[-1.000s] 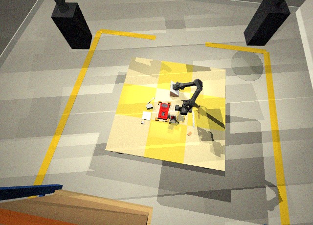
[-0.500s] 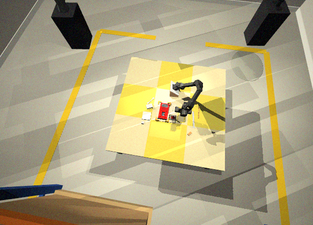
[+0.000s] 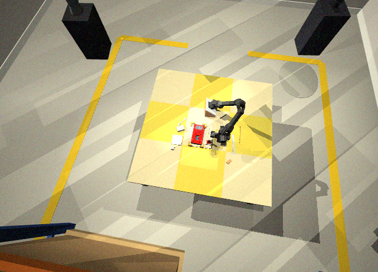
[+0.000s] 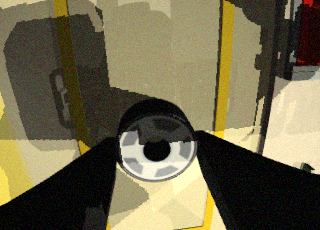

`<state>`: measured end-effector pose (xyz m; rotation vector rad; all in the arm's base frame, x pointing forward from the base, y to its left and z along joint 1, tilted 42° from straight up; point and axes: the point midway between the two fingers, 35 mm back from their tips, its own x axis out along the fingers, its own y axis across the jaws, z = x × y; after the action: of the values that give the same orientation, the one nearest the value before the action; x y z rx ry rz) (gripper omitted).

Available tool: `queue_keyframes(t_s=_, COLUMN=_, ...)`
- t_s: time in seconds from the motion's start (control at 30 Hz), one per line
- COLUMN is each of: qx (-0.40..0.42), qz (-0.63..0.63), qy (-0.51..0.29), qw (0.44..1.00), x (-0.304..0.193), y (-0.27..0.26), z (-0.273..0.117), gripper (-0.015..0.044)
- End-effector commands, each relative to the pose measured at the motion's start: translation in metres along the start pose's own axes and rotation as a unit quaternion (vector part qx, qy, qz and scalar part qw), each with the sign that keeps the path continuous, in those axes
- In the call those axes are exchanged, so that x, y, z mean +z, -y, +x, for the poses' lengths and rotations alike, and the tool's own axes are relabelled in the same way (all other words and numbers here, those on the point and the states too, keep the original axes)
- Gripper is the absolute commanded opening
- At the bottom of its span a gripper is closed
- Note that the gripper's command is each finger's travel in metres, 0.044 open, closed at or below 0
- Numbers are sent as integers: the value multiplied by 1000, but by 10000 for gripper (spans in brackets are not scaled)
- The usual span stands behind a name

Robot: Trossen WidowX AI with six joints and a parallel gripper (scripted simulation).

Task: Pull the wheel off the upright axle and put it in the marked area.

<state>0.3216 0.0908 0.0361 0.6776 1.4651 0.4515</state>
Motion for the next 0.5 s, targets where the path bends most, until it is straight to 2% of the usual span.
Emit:
queue_keyframes(t_s=0.0, qx=0, qz=-1, qy=0, qw=1000, x=0, y=0, z=0, gripper=79)
queue_keyframes(t_s=0.27, qx=0, qz=-1, qy=0, qw=1000, x=0, y=0, z=-2, gripper=289)
queue_keyframes(t_s=0.47, qx=1, qz=2, qy=1, qw=1000, x=1, y=1, z=-44, gripper=300)
